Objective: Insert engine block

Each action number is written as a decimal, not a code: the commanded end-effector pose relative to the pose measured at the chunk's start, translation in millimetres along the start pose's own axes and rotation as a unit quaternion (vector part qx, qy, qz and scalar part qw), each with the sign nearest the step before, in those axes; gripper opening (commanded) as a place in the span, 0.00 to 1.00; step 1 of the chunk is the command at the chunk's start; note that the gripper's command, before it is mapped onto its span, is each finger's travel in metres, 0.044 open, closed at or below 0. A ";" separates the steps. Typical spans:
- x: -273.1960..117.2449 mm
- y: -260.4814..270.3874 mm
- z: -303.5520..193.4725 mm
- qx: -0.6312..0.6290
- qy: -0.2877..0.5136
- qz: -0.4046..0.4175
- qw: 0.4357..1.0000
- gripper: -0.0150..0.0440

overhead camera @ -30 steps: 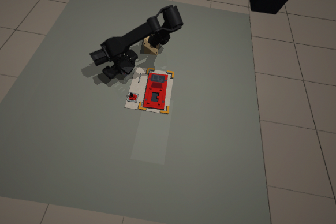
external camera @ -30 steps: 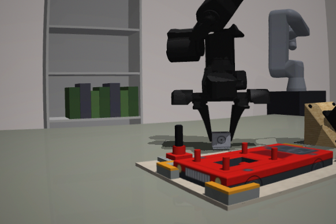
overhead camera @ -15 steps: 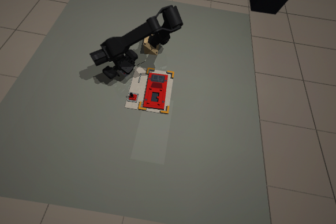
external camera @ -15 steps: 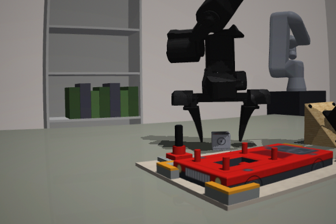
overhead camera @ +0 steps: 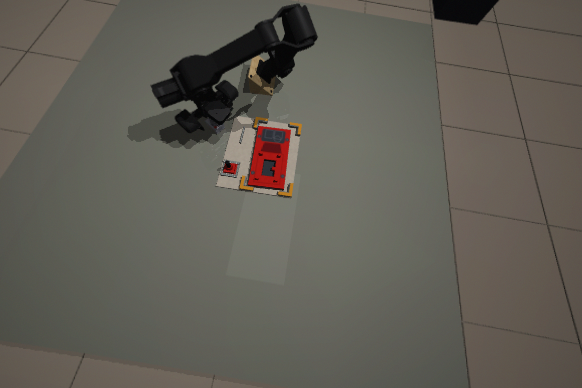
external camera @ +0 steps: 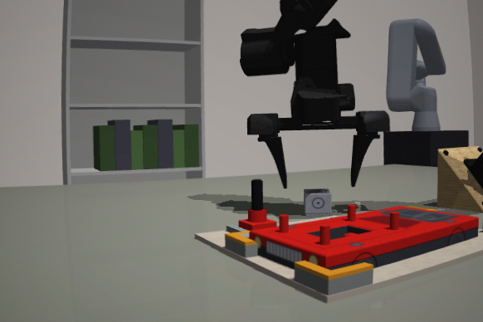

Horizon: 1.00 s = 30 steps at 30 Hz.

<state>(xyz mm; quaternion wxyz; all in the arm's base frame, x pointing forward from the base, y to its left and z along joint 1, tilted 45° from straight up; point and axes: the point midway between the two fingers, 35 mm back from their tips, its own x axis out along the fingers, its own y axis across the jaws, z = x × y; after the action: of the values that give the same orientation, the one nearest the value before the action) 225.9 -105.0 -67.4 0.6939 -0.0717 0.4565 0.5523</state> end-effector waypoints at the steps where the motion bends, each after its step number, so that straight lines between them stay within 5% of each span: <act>1: -19.8 -1.7 -0.8 -0.004 0.003 -0.004 1.000 1.00; 30: -12.1 -2.6 0.2 -0.005 0.003 -0.004 1.000 1.00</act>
<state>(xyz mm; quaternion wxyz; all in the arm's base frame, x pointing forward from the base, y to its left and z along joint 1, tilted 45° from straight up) 228.8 -121.0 -53.2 0.6963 -0.0774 0.4553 0.5495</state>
